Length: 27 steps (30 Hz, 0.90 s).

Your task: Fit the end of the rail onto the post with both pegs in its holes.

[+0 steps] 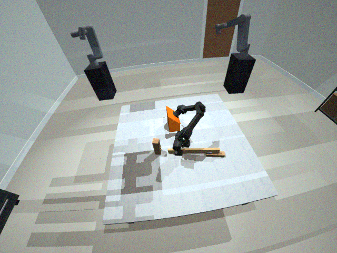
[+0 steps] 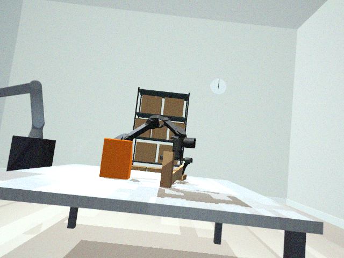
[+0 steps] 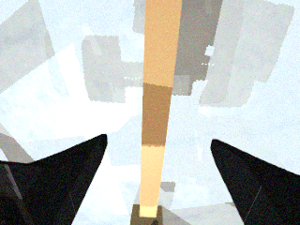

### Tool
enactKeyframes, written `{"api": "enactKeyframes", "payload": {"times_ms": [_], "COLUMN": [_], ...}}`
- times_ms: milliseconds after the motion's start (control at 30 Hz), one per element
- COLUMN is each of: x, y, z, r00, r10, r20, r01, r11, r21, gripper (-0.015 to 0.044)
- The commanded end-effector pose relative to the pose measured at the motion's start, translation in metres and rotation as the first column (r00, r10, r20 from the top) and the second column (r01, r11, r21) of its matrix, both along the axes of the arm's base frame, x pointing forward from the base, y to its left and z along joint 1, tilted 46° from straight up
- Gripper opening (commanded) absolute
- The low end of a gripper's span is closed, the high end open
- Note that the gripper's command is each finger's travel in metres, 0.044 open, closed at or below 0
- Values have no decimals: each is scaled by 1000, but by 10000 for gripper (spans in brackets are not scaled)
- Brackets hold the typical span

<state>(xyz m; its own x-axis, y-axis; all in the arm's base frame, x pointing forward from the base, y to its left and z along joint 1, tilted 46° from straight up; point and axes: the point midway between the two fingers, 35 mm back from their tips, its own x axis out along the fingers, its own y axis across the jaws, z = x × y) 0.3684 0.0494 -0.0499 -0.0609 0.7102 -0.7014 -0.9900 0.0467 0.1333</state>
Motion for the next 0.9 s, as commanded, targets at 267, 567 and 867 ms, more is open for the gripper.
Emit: {"api": "enactKeyframes", "payload": {"times_ms": [267,567,867], "x": [-5,-7,-8], "y": [15,26,27], "z": [-15,-24,-26], "r00": [1000,1000,1000], "r10": [-2,-1,-1], "r20": [-13,-13,-13], "r01": [2,2,1], "r11": [1000,1000,1000], "r21": [6,8,8], "gripper": [440,440,282]}}
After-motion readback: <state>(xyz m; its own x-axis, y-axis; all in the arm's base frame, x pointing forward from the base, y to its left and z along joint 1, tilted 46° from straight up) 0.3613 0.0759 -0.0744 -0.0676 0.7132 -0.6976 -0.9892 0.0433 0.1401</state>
